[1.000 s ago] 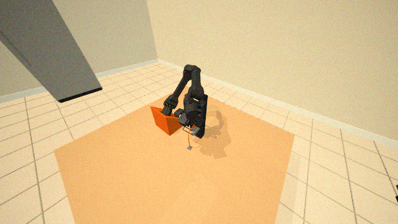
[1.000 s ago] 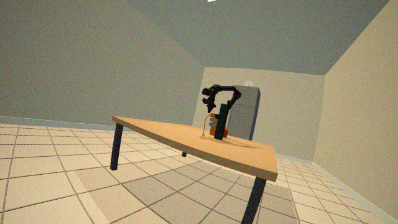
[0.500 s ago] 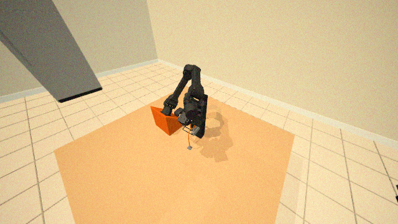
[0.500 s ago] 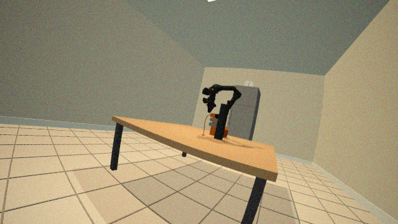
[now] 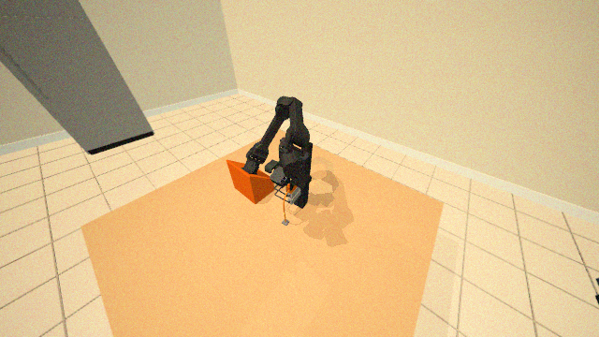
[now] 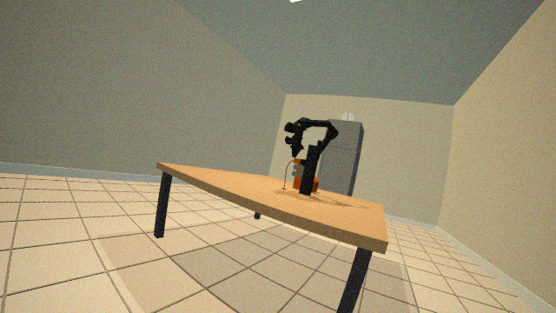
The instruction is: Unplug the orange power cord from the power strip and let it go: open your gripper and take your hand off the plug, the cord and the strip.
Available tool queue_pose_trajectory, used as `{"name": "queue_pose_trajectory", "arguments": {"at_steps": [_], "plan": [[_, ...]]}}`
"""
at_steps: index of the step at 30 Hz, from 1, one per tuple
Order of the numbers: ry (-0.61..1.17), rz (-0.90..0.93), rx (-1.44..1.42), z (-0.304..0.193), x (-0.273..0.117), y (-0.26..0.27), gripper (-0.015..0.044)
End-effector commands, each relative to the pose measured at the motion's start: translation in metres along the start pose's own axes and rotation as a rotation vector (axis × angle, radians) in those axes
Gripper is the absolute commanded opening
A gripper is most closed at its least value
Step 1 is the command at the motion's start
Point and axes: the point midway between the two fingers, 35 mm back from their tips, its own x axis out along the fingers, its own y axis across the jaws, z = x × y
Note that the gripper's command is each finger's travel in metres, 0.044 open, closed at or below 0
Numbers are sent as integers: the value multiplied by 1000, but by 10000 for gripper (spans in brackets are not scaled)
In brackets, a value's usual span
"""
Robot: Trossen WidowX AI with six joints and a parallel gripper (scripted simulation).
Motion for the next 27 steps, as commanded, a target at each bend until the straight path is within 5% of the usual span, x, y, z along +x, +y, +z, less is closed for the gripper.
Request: {"name": "queue_pose_trajectory", "arguments": {"at_steps": [1,27], "plan": [[3,1,2,-10,0,-1,160],[5,1,2,-23,12,-2,160]]}}
